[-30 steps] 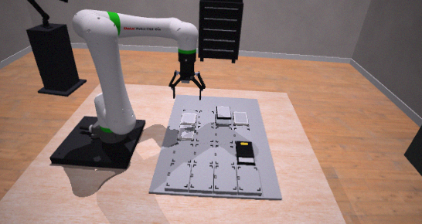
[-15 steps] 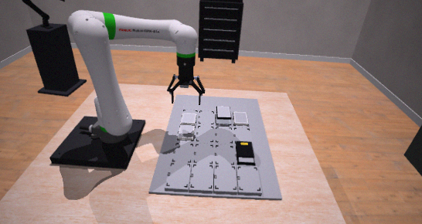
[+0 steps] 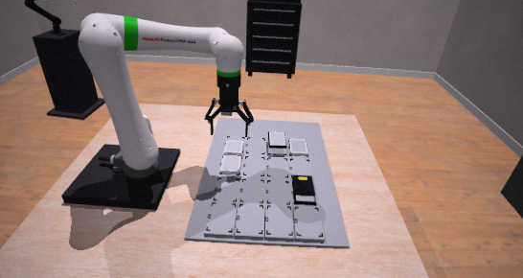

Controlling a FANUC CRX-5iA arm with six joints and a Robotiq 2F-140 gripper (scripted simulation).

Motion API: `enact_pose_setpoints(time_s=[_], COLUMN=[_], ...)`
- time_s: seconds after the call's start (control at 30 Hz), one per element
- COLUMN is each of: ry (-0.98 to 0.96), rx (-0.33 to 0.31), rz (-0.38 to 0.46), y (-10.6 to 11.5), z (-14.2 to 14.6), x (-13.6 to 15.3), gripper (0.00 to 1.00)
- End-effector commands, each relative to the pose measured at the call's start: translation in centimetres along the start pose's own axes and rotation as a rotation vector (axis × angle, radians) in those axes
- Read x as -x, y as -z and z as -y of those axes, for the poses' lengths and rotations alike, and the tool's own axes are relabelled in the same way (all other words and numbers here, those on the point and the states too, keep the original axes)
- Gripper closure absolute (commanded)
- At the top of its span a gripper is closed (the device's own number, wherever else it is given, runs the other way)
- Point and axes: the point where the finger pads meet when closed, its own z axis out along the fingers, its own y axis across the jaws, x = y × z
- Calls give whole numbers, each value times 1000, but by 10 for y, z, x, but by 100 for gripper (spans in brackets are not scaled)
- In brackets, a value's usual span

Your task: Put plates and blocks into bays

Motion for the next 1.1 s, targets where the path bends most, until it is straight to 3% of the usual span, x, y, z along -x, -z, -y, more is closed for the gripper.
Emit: enact_pose_setpoints(time_s=[0.0, 0.3, 1.07], ry=[0, 0, 1], rx=[-1, -1, -1], rz=[1, 1, 1], y=[1, 1, 1], z=[1, 1, 1], x=[-12, -48, -48], gripper=[0, 0, 0])
